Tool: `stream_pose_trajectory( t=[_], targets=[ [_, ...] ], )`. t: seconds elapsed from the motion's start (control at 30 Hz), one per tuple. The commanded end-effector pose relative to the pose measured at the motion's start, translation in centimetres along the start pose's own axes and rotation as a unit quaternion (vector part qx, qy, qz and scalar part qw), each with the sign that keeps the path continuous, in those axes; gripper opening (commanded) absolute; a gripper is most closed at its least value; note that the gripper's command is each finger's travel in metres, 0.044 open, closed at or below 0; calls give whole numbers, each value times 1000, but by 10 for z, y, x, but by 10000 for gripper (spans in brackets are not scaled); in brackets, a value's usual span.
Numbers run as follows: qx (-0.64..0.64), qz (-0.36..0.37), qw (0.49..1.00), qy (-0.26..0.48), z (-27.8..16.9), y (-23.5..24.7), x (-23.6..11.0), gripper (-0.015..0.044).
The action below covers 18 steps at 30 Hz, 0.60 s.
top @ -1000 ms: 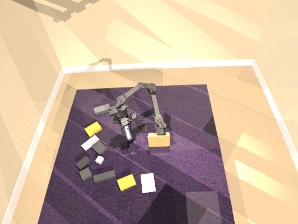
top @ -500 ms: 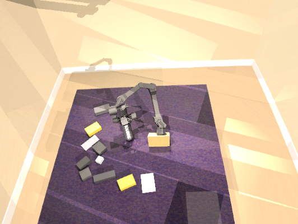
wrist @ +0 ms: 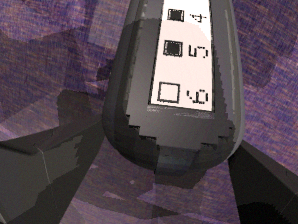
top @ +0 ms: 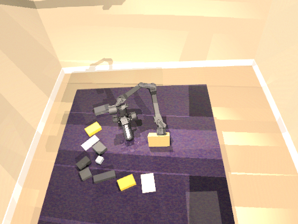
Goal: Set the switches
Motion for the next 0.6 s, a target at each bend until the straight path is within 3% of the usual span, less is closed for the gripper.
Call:
stream_pose_trajectory(
  t=[0.0,0.57],
  targets=[
    [-4,6,1000,-4,0,2,6,338],
    [-4,6,1000,-3,-9,3,16,338]
  ],
)
Point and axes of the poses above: the point midway between the two fingers, 35 mm back from their tips, its own x axis out along the fingers, its own y axis across the jaws, z = x × y, the point moved 8 cm from there along -x, back along the fingers, and after that the axes turned 2 degrees about -x, right-handed, at the moved point
